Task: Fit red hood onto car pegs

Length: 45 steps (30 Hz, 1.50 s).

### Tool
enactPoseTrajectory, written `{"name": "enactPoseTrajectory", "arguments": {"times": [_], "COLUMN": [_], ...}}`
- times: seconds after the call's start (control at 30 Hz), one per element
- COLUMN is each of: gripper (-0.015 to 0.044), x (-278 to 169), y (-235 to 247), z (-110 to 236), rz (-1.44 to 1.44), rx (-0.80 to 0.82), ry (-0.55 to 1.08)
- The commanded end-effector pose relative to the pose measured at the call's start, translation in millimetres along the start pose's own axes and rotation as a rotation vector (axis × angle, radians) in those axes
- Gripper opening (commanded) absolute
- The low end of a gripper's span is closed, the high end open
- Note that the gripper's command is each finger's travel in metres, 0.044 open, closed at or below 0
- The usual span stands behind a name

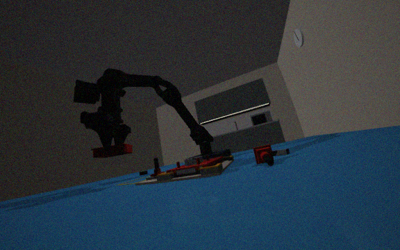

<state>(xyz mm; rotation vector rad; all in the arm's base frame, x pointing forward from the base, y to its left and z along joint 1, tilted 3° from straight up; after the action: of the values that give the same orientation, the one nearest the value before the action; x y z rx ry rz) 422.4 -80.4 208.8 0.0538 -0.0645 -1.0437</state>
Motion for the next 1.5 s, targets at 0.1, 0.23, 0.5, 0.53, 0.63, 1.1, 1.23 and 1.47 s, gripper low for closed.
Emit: {"name": "enactPoseTrajectory", "arguments": {"times": [0.1,0.23,0.5,0.53,0.63,1.1,1.23,1.47], "gripper": [0.0,0.0,0.0,0.0,0.0,0.0,0.0,0.0], "x": [-3,-18,-54,-58,-72,-135,-152,-182], "y": [1,6,16,18,21,27,27,24], "z": [1,2,3,4,4,6,7,7], "rz": [0.011,0.058,0.201,0.221,0.283,0.564,0.644,0.784], "rx": [-0.001,-0.008,-0.012,-0.011,-0.009,0.0,0.003,0.009], "ry": [0.001,0.006,0.012,0.012,0.013,0.015,0.016,0.017]}}
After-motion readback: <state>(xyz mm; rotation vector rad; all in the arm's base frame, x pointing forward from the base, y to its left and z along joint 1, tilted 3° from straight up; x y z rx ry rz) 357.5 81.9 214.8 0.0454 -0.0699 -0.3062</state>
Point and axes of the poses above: the point midway between the two fingers, 35 mm back from their tips, its own z axis back along the fingers, its own y axis across the jaws, x = y × z, the point moved 8 cm from there along z, back along the fingers, and after that the axes turned 11 degrees about -z, right-handed, at the moved point
